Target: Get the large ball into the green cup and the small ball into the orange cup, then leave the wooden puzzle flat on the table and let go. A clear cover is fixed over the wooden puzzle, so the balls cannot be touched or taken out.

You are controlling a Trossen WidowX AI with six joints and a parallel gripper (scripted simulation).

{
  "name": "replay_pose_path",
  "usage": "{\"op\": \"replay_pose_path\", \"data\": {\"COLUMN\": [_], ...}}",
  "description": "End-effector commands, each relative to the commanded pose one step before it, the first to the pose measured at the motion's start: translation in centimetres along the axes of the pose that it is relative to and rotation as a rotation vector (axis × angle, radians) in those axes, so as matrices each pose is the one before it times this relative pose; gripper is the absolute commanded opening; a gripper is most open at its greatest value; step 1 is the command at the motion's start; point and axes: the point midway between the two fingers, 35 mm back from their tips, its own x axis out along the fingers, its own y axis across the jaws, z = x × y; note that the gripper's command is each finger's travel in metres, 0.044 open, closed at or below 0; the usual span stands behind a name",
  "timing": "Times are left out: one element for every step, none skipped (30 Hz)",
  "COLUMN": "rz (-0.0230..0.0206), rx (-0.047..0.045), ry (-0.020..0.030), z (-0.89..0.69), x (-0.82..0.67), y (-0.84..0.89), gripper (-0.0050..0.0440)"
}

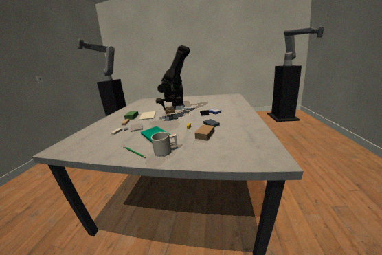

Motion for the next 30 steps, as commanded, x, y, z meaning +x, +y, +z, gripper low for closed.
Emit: {"op": "replay_pose_path", "data": {"rz": [0.00504,0.0,0.0,0.0011,0.00236,0.0011,0.0008,0.00078,0.00077,0.00082,0.00078,0.0,0.0,0.00051,0.00017,0.0,0.0,0.0,-0.00031,-0.00029,-0.00039,-0.00044,-0.00051,-0.00058,-0.00041,-0.00014,-0.00094,-0.00128,0.0,0.0], "rx": [0.00033,0.0,0.0,0.0,0.0,0.0,0.00003,0.00005,0.0,-0.00006,-0.00011,0.0,0.0,-0.0001,-0.00004,0.0,0.0,0.0,0.0,0.00004,0.00009,0.00007,0.00004,-0.00001,-0.00004,-0.00002,0.00002,0.00001,0.0,0.0], "ry": [-0.00269,0.0,0.0,-0.00064,-0.00138,-0.00398,-0.00591,-0.00777,-0.00771,-0.00816,-0.00776,0.0,0.0,-0.00504,-0.00172,0.0,0.0,0.0,0.00144,0.00331,0.00534,0.00596,0.00704,0.00794,0.00569,0.00194,0.00284,0.00386,0.0,0.0], "z": [0.031,0.0,0.0,-0.002,-0.003,-0.01,-0.015,-0.02,-0.02,-0.022,-0.021,0.0,0.0,-0.014,-0.005,0.0,0.0,0.0,0.004,0.009,0.015,0.016,0.019,0.02,0.014,0.005,0.008,0.01,0.0,0.0], "x": [0.031,0.0,0.0,0.001,0.001,0.005,0.008,0.011,0.01,0.009,0.007,0.0,0.0,0.004,0.001,0.0,0.0,0.0,-0.001,-0.003,-0.004,-0.006,-0.008,-0.01,-0.008,-0.003,-0.003,-0.005,0.0,0.0], "y": [0.063,0.0,0.0,-0.003,-0.006,-0.003,-0.003,-0.003,-0.003,-0.002,-0.001,0.0,0.0,0.0,0.0,0.0,0.0,0.0,0.001,0.001,0.0,0.001,0.001,0.002,0.002,0.001,0.002,0.003,0.0,0.0], "gripper": [0.0,0.0,0.0,0.0,0.0,0.0,0.0,0.0,0.0,0.0,0.0,0.0,0.0,0.0,0.0,0.0,0.0,0.0,0.0,0.0,0.0,0.0,0.0,0.0,0.0,0.0,0.0,0.0,0.0,0.0]}}
